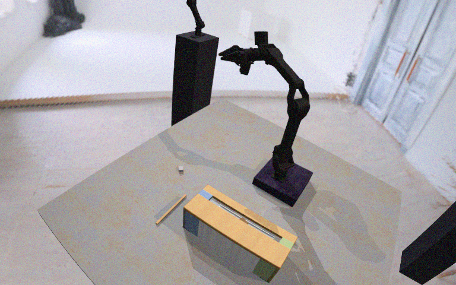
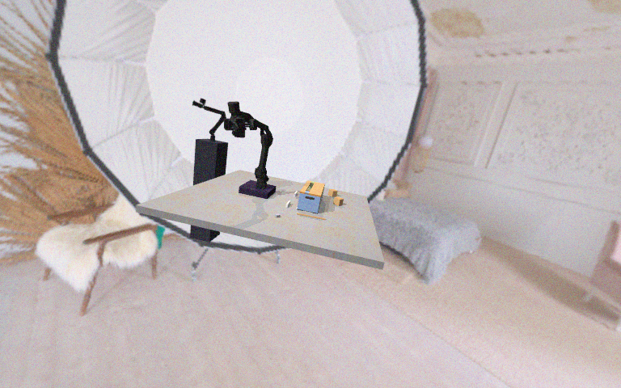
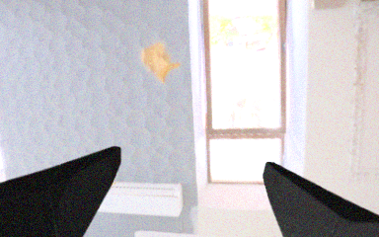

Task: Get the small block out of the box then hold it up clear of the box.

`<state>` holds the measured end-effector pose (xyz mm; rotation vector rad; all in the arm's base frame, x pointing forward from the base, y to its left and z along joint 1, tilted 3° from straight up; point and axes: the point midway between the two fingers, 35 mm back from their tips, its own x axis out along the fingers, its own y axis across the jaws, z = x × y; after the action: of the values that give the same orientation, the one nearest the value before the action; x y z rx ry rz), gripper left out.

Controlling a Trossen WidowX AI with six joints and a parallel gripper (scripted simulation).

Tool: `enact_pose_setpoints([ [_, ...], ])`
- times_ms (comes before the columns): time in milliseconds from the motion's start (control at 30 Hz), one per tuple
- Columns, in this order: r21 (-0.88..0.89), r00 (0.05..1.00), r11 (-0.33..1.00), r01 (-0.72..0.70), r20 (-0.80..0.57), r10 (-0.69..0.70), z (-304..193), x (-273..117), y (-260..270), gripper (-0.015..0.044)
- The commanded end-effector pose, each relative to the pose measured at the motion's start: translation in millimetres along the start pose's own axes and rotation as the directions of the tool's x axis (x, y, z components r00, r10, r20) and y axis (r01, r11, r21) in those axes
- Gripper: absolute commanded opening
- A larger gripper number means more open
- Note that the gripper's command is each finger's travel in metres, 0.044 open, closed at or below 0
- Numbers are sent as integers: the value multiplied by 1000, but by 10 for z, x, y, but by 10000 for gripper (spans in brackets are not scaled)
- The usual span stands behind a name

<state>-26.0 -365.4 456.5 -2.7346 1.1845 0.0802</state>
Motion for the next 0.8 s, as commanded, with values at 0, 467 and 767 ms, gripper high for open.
enact_pose_setpoints([
  [0,-7,1000,1000,1,2,-1,8,17,-2,400],
  [467,-290,867,848,444,376,-326,1124,1449,-1331,400],
  [767,-403,587,439,803,657,-473,2014,1625,-2653,400],
])
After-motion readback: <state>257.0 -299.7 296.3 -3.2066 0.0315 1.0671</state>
